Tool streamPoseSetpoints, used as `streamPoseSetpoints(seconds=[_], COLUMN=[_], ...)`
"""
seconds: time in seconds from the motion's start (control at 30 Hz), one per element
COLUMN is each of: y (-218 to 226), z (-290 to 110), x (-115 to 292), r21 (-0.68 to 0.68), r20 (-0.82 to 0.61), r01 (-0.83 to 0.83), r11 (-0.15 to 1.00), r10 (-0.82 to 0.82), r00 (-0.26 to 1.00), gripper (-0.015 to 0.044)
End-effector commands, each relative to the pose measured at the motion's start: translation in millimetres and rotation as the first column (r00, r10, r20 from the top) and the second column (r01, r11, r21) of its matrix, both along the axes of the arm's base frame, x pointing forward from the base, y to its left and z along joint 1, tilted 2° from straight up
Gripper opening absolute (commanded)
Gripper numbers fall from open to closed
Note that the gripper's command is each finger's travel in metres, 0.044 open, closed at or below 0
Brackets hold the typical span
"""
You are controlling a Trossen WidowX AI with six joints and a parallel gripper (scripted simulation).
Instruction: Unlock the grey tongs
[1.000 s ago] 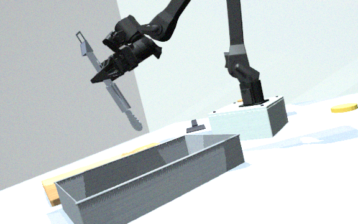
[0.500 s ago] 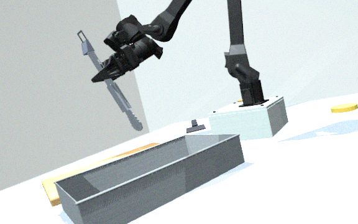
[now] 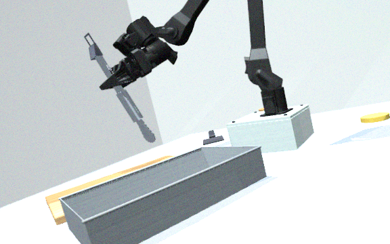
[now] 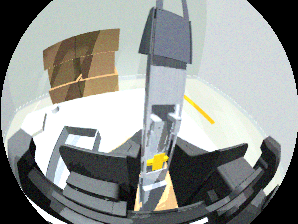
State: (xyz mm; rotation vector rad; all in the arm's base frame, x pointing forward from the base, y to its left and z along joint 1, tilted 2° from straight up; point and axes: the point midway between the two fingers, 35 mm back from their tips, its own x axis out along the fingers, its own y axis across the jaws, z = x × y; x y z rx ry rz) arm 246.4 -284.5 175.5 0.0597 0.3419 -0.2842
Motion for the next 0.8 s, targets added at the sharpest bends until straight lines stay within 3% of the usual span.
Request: streamPoseSetpoints(seconds=[0.0,0.27,0.77], y=[0.6,-3.7,-22.7], z=[1.2,-2.6,-27.6], x=[0.4,4.3,23.6], r21=[0.000,0.024,0.143], r20=[0.006,-0.024,-0.236], r01=[-0.004,0.006,0.069], r11=[1.000,1.000,0.987], r10=[0.004,-0.005,-0.034], r00=[1.000,1.000,0.971], gripper=[-0.0150,-0.0150,-0.0150])
